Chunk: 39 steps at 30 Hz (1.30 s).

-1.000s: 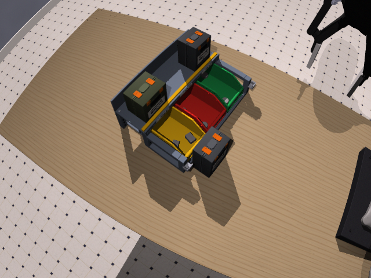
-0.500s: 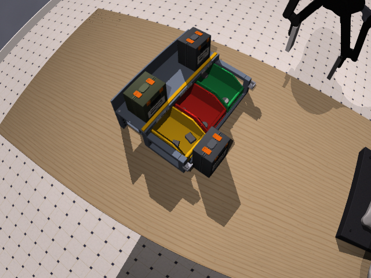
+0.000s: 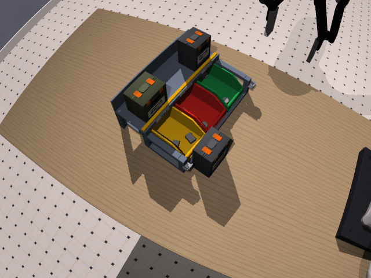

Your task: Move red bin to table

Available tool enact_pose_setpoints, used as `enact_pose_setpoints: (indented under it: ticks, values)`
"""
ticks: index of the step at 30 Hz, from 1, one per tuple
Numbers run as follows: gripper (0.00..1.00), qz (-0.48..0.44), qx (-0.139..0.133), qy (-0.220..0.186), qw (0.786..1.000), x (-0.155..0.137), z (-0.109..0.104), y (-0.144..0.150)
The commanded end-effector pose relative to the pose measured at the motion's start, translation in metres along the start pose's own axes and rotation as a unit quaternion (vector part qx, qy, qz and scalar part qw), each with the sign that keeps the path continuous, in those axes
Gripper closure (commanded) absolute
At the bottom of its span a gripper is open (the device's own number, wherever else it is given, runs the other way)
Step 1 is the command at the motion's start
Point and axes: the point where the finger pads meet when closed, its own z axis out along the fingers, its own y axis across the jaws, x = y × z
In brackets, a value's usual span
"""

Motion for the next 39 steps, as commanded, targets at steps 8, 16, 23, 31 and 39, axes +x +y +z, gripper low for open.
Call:
enact_pose_setpoints:
  ticks: [8,16,23,31,39]
  values:
    - [0.43,0.0,0.0,0.0,1.0,-0.004,0.001,0.03]
    - [0.43,0.0,0.0,0.0,1.0,-0.007,0.001,0.05]
    - [0.43,0.0,0.0,0.0,1.0,-0.008,0.0,0.061]
    - [0.43,0.0,0.0,0.0,1.0,-0.014,0.001,0.105]
    - [0.43,0.0,0.0,0.0,1.0,-0.014,0.001,0.105]
